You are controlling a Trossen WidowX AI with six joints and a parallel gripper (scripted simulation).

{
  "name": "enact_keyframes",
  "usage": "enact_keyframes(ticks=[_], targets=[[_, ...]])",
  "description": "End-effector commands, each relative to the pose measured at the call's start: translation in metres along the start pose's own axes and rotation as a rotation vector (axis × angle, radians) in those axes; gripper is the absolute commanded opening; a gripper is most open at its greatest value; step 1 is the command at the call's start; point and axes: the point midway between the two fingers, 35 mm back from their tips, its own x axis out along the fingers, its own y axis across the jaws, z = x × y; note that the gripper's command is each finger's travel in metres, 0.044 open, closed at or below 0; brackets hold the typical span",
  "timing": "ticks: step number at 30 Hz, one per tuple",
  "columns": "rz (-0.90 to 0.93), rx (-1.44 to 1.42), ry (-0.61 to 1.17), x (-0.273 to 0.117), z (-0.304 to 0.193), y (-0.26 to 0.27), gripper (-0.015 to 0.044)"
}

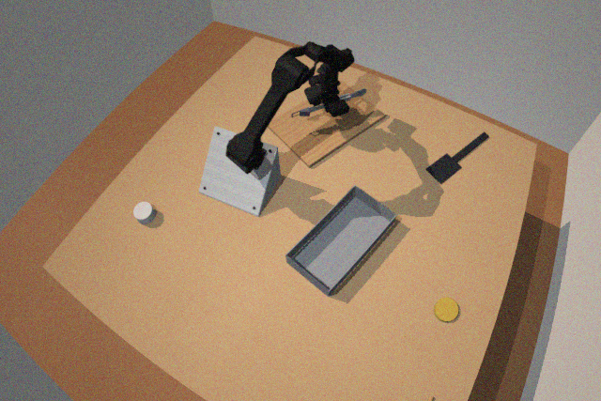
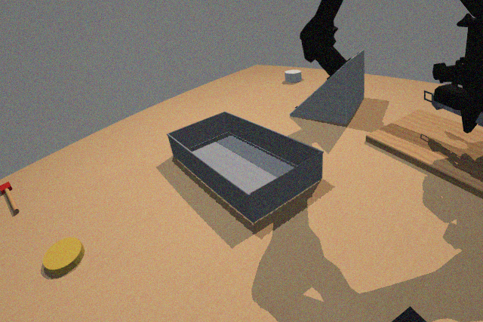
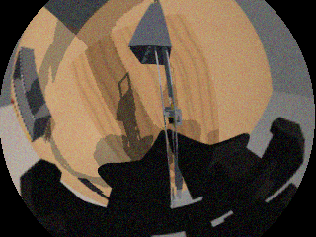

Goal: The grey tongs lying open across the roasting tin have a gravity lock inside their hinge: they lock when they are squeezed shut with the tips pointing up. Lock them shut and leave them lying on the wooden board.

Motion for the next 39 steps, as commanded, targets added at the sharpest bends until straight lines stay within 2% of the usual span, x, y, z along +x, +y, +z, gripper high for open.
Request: enact_keyframes(ticks=[1,3,25,31,39], targets=[[0.007,-0.005,-0.001,0.005,0.001,0.001,-0.0150],[0.007,-0.005,-0.001,0.005,0.001,0.001,-0.0150],[0.001,-0.001,-0.003,0.003,0.001,0.000,0.0427],[0.001,-0.001,-0.003,-0.008,0.009,0.002,0.0440],[0.004,-0.006,-0.006,-0.075,0.083,0.018,0.0440]])
